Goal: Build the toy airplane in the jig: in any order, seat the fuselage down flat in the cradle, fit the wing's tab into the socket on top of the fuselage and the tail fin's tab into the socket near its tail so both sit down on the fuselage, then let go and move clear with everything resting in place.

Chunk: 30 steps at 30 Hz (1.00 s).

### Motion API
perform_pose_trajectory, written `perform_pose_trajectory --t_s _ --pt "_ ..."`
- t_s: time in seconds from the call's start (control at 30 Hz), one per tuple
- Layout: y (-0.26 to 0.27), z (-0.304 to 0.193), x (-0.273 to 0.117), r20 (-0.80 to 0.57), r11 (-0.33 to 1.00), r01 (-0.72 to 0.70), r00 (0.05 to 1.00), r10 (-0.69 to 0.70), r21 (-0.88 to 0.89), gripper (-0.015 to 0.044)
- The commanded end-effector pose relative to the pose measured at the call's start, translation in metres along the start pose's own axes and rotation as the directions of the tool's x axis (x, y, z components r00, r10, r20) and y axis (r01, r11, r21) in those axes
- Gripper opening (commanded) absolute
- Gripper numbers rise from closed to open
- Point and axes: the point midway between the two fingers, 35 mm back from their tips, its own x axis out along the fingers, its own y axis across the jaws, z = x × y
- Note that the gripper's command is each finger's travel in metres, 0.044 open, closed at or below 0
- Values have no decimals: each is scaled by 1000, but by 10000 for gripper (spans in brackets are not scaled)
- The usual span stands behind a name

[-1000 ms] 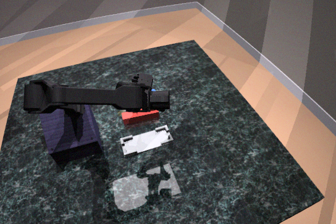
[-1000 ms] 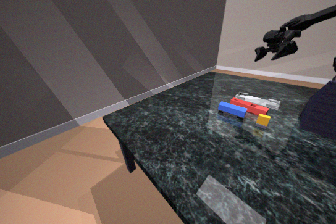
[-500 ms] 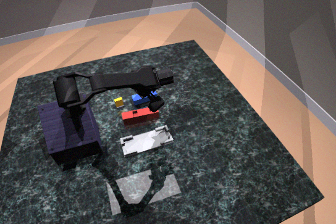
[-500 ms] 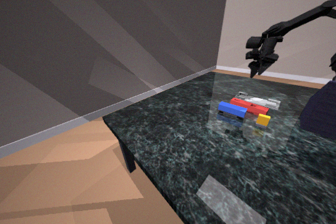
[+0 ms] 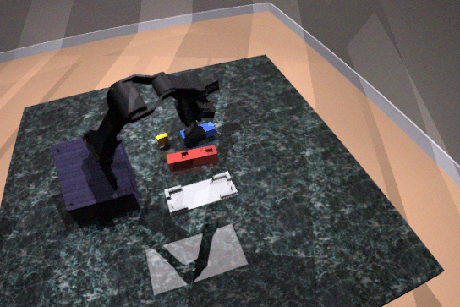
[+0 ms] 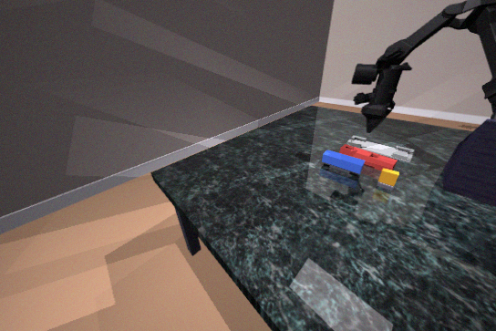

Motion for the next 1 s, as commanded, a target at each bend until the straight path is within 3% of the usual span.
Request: perform_pose_trajectory --t_s 0.0,0.2,0.37,0.97 --pt "7 -9 11 6 994 85 996 -86 67 440" --pt "7 -9 14 6 994 85 996 -85 67 440" --pt "2 -9 64 6 994 87 996 -88 67 440" --pt "0 -8 87 5 994 88 996 -88 67 440"
